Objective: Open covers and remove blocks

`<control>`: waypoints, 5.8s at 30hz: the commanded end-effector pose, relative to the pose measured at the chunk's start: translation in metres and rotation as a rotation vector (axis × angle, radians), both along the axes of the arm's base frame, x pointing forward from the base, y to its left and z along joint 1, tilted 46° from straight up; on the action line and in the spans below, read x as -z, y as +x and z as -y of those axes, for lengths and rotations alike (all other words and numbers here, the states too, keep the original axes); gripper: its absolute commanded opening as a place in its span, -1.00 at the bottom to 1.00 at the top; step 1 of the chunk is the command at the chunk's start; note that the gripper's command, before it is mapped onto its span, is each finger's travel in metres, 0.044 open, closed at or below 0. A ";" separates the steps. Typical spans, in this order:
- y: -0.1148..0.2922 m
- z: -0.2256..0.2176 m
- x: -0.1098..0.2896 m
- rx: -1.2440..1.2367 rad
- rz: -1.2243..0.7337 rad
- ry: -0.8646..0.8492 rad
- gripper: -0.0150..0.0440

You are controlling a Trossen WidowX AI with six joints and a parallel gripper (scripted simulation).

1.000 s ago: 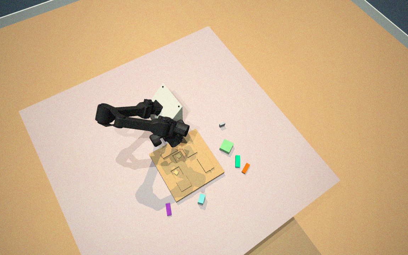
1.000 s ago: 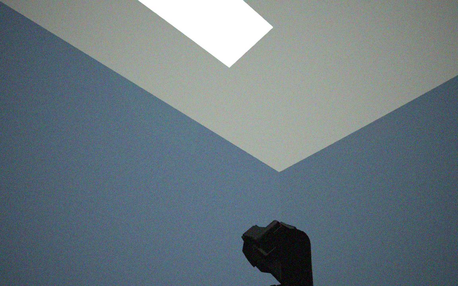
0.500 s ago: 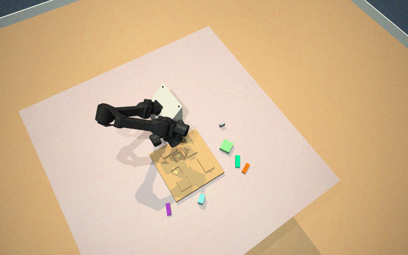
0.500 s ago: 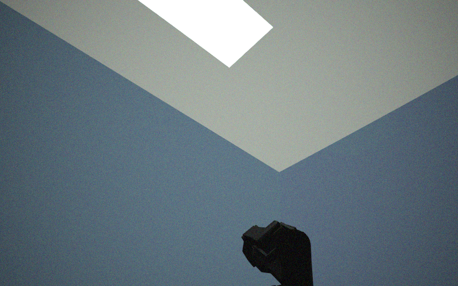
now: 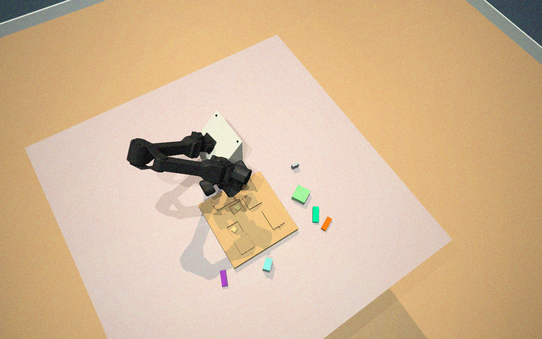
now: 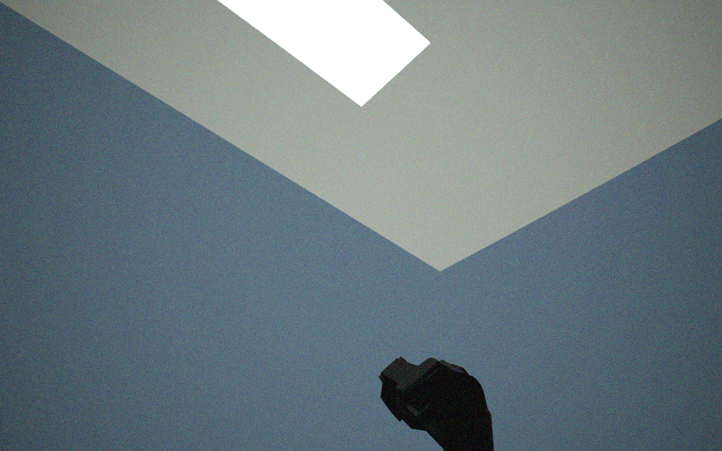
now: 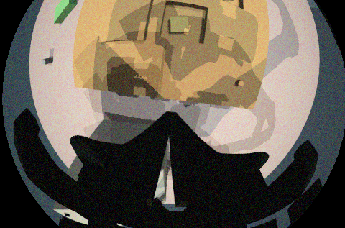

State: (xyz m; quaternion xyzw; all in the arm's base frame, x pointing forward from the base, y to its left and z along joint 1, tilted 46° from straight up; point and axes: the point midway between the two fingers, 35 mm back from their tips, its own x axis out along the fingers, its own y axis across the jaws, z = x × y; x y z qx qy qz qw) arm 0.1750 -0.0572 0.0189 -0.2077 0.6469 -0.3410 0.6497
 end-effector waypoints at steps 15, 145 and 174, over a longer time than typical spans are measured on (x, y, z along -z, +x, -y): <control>-0.001 0.014 0.013 -0.005 -0.002 -0.001 -0.49; 0.088 0.067 0.004 -0.003 0.002 -0.010 -0.49; 0.098 0.068 -0.019 -0.003 0.003 -0.008 -0.49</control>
